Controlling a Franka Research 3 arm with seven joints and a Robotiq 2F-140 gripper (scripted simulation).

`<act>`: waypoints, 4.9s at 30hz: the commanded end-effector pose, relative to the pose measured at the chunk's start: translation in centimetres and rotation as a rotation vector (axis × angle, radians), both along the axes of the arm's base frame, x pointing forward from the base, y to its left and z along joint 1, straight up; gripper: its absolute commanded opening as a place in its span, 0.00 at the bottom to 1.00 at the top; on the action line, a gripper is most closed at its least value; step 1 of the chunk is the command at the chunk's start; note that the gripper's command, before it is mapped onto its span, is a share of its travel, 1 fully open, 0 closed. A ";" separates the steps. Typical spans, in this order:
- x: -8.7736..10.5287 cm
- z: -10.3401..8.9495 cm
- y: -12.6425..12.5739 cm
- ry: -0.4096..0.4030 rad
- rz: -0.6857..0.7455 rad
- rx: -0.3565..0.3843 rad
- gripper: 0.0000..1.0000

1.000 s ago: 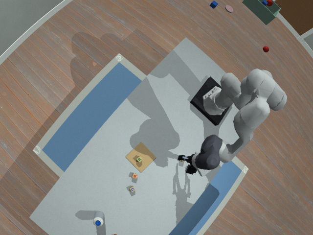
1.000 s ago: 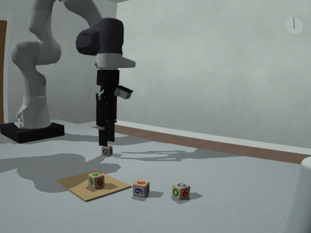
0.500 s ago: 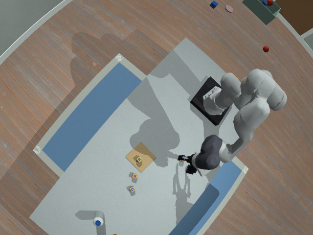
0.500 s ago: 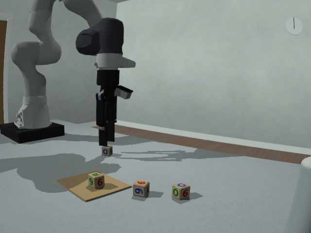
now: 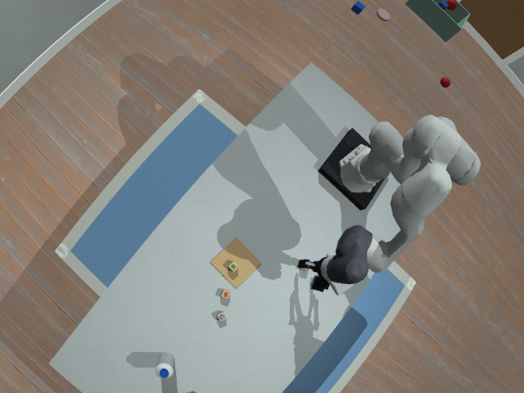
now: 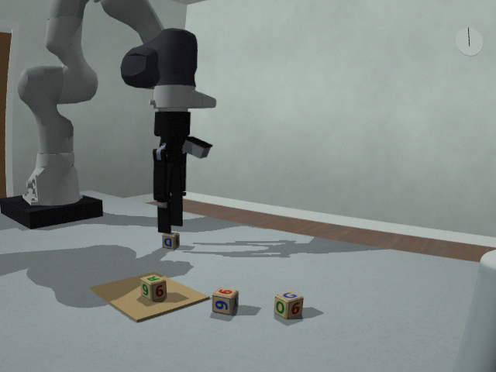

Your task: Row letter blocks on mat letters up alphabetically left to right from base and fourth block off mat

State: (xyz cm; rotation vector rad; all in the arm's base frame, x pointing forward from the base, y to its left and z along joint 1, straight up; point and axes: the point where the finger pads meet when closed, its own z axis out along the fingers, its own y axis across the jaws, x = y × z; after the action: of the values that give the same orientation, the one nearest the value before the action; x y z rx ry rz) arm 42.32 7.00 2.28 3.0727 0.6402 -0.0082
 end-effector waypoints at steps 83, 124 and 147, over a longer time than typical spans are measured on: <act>0.1 -3.7 -0.1 -0.003 -0.002 -0.001 0.24; 0.1 -1.7 -0.1 -0.003 -0.002 -0.001 0.24; 0.2 6.3 0.0 -0.003 -0.002 -0.001 0.24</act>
State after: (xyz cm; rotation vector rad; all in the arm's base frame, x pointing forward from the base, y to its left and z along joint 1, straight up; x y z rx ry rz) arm 42.97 6.96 8.60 3.0734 0.6066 0.0199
